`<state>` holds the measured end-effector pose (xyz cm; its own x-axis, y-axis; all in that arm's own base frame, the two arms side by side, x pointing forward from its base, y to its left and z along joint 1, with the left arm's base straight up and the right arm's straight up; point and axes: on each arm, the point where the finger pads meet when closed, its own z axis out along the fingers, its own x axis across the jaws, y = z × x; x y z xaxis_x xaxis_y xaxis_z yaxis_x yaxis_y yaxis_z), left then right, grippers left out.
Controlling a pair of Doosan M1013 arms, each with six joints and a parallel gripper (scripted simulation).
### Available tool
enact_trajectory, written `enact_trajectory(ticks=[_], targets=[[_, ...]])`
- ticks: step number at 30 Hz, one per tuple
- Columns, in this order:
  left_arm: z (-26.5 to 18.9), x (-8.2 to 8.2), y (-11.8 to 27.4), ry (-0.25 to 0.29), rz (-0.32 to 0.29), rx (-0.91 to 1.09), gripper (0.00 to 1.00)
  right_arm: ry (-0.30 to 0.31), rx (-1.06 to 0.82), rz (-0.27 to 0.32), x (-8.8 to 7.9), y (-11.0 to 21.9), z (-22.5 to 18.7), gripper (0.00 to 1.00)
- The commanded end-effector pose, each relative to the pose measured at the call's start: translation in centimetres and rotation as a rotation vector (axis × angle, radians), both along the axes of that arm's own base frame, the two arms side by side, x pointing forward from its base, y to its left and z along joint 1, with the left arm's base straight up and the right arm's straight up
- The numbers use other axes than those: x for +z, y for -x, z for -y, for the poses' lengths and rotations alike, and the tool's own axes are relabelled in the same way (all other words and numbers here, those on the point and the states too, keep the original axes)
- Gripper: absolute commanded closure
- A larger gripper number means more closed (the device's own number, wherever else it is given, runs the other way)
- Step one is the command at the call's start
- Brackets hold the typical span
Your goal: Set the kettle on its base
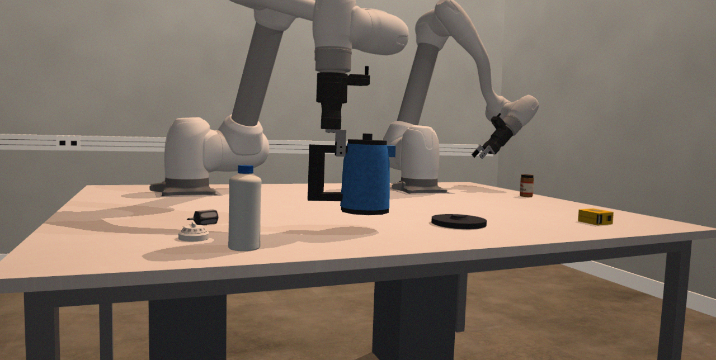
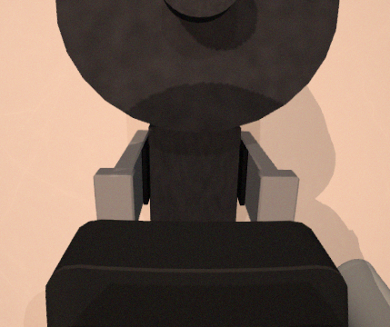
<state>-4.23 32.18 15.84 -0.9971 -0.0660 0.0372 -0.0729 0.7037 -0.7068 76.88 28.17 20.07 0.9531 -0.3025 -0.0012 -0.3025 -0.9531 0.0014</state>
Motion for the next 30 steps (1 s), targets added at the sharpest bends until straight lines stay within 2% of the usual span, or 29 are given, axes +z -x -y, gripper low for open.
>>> enact_trajectory(ticks=[1,17,30], targets=[[0.0,0.0,0.0,-0.001,0.0,0.0,0.0,-0.001,0.0,0.002,0.1,0.0,-0.2,1.0],[0.0,0.0,0.0,-0.001,0.0,0.0,0.0,-0.001,0.0,0.002,0.1,-0.1,-2.1,1.0],[0.0,0.0,0.0,-0.001,0.0,0.0,0.0,-0.001,0.0,0.002,0.1,-0.1,-5.1,1.0]])
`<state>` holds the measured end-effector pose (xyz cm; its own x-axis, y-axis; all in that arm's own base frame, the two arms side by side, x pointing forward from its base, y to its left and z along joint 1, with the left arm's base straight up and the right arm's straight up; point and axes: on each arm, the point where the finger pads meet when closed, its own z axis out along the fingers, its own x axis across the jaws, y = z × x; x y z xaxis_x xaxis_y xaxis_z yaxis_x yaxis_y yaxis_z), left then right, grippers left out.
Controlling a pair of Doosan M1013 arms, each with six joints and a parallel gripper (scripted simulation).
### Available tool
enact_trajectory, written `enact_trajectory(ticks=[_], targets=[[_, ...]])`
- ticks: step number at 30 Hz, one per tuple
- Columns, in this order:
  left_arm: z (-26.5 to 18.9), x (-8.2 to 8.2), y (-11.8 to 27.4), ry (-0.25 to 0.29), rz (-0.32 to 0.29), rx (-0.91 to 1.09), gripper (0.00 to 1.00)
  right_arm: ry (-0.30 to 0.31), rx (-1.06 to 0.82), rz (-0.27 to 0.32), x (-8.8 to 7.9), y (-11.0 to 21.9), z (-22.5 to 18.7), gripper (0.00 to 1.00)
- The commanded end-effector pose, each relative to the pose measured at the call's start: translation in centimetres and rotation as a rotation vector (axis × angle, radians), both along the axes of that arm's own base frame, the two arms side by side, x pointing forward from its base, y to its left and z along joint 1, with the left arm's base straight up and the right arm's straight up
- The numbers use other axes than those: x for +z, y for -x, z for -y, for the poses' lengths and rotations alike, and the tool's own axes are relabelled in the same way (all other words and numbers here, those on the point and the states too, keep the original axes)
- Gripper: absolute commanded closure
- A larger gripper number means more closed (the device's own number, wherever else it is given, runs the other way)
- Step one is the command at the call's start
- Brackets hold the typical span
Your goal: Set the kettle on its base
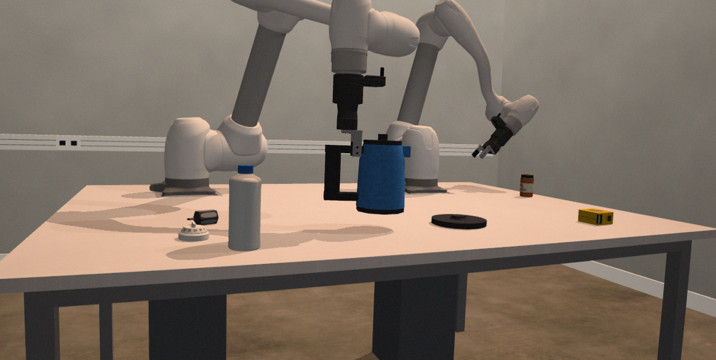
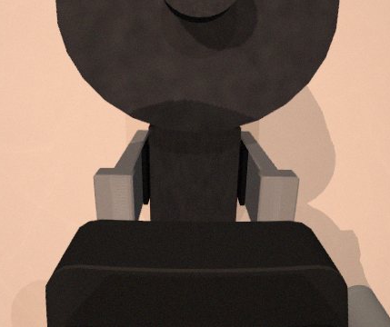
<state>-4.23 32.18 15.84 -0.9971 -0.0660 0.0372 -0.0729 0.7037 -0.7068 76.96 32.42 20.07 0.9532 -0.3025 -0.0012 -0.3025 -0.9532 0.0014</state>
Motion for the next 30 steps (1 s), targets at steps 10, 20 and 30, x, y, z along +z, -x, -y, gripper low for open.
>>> enact_trajectory(ticks=[10,20,30], targets=[[0.0,0.0,0.0,-0.001,0.0,0.0,0.0,-0.001,0.0,0.002,0.1,-0.1,-3.3,1.0],[0.0,0.0,0.0,-0.001,0.0,0.0,0.0,-0.001,0.0,0.002,0.1,-0.2,-6.4,1.0],[0.0,0.0,0.0,-0.001,0.0,0.0,0.0,-0.001,0.0,0.002,0.1,-0.2,-9.8,1.0]])
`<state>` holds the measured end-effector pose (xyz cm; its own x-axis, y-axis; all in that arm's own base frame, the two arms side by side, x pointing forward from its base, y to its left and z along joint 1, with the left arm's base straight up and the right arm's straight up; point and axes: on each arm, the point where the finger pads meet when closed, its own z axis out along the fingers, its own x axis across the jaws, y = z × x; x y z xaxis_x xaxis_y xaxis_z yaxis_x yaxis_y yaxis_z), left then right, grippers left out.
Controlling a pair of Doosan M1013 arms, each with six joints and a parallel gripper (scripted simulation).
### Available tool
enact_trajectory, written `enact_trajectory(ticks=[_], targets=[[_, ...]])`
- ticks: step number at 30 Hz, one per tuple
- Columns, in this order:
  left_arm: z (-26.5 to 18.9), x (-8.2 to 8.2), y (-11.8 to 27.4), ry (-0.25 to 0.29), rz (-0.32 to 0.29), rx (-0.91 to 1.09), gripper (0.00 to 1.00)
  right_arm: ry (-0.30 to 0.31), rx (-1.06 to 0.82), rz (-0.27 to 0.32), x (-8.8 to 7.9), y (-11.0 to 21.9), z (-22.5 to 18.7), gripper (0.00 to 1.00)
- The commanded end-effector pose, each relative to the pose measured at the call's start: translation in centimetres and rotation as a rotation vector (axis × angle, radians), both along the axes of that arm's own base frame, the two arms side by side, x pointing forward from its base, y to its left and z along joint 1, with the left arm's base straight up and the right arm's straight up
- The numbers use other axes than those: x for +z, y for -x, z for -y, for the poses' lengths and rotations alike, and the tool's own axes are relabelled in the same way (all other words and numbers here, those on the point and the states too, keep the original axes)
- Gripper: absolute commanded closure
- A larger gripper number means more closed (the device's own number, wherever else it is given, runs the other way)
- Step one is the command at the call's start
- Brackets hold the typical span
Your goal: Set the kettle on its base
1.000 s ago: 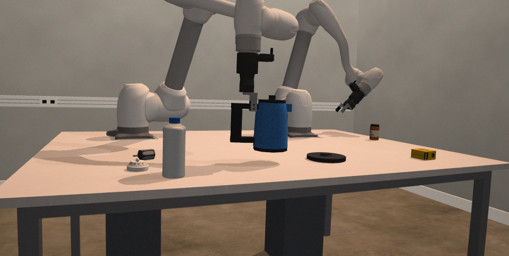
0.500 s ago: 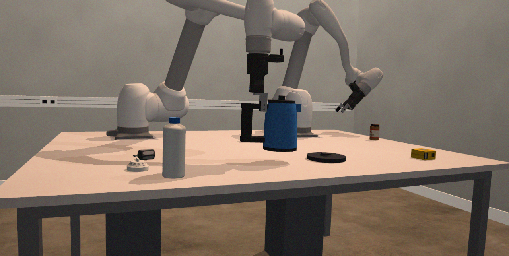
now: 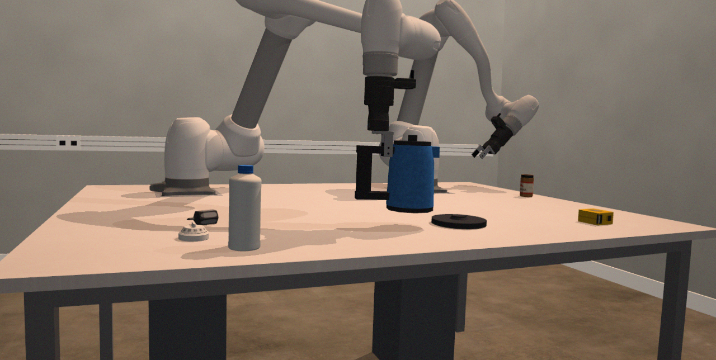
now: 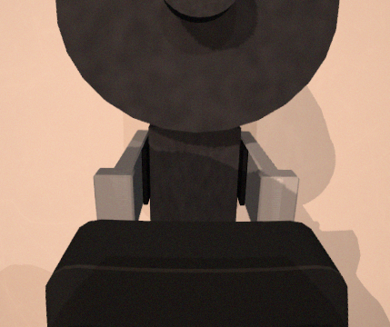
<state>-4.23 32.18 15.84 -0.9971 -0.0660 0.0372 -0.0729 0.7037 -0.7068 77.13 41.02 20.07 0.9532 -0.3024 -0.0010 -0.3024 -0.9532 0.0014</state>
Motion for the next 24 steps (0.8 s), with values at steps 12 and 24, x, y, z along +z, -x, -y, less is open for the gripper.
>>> enact_trajectory(ticks=[12,24], targets=[[0.0,0.0,0.0,-0.001,0.0,0.0,0.0,-0.001,0.0,0.001,0.2,-0.2,-5.1,1.0],[0.0,0.0,0.0,-0.001,0.0,0.0,0.0,-0.001,0.0,0.001,0.2,-0.2,-9.2,1.0]])
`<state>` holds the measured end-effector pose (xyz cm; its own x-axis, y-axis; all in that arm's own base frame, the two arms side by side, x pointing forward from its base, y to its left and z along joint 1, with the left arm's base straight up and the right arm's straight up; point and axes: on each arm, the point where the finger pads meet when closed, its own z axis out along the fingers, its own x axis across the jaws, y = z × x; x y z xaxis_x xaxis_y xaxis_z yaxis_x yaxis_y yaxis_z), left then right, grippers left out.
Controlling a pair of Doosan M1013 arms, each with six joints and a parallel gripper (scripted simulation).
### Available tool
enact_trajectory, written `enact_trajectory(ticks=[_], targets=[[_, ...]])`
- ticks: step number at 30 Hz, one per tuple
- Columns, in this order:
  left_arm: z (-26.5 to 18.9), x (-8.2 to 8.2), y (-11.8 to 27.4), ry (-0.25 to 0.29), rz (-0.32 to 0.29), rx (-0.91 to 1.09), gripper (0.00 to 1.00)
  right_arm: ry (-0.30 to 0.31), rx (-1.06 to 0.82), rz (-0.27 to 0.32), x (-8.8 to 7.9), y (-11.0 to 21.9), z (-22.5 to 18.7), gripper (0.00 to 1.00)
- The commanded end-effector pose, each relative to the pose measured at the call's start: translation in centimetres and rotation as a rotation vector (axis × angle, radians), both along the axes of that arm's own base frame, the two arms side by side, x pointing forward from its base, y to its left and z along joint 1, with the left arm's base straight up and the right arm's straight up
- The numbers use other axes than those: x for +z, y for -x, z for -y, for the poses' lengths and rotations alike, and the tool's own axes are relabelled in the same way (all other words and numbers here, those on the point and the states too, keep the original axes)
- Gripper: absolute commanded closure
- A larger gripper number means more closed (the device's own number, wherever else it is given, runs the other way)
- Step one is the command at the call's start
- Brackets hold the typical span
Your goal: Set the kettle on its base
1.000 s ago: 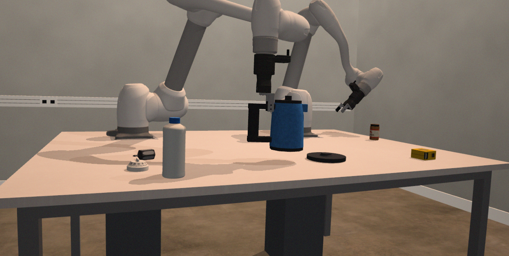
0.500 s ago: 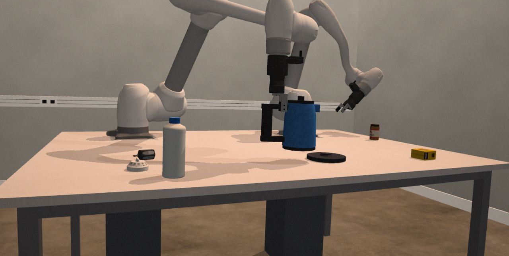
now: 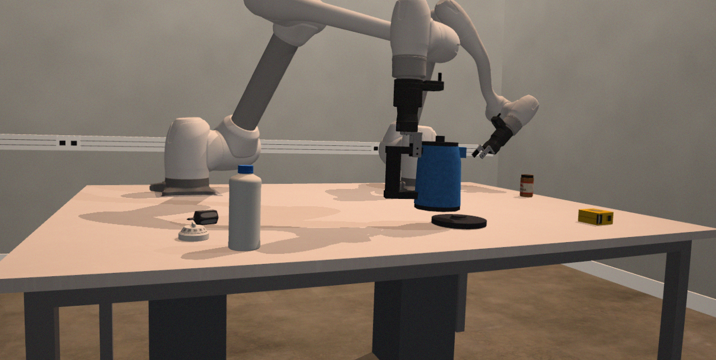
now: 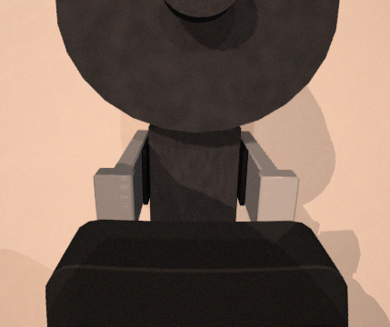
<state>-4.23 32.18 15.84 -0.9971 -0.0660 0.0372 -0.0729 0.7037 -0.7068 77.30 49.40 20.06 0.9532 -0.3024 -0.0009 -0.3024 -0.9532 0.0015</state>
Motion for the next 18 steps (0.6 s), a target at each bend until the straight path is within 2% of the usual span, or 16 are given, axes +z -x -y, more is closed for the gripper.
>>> enact_trajectory(ticks=[1,18], targets=[[0.0,0.0,0.0,-0.001,0.0,0.0,0.0,-0.001,0.0,0.001,0.2,-0.1,-0.8,1.0],[0.0,0.0,0.0,-0.001,0.0,0.0,0.0,-0.001,0.0,0.001,0.2,-0.1,-4.7,1.0]])
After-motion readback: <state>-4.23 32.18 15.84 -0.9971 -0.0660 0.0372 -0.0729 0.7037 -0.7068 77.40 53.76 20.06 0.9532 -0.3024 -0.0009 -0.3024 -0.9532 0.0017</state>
